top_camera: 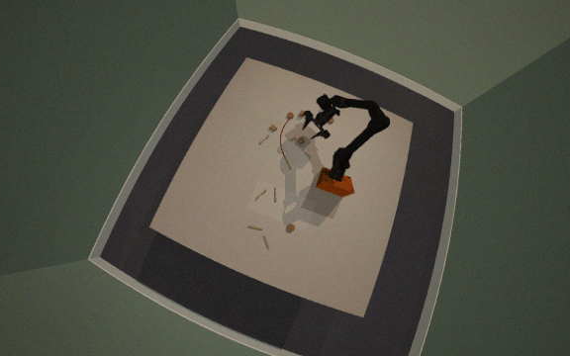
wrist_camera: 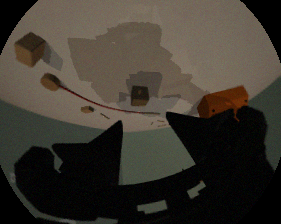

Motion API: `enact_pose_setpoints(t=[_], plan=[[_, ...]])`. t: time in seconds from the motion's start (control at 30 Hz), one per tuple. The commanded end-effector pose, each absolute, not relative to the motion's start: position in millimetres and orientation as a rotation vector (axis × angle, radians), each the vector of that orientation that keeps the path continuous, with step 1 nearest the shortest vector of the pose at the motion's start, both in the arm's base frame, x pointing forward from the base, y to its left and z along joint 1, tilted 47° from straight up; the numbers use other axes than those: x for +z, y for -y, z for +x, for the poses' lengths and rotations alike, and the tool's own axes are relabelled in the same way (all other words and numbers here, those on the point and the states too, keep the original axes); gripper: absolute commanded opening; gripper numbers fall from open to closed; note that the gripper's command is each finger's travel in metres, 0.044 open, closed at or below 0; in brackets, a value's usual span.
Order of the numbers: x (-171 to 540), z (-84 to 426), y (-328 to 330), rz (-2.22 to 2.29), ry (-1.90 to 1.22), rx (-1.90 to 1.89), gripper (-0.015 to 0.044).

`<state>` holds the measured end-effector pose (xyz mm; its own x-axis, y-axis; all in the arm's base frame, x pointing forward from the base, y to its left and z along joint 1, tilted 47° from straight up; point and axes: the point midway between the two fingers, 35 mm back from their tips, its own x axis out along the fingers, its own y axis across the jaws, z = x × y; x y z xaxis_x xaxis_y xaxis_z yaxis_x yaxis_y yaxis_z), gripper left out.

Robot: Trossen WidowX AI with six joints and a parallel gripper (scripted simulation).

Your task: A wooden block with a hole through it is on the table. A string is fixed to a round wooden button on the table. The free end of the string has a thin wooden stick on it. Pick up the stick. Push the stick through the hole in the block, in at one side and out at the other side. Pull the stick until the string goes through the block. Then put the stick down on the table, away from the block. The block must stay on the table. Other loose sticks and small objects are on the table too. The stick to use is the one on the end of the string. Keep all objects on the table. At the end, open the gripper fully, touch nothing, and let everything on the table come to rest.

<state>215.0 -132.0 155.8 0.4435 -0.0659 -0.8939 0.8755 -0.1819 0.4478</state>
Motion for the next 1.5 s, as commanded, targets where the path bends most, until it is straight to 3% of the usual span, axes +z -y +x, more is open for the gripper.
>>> enact_pose_setpoints(t=[0.0,0.4,0.77,1.47], plan=[[138.0,216.8,128.4,1.058,-0.971,-0.907,0.0427],[117.4,229.3,115.7,-0.514,-1.524,-0.313,0.044],[124.6,244.7,102.7,-1.323,-1.682,0.093,0.044],[125.6,246.3,101.3,-1.405,-1.695,0.146,0.044]])
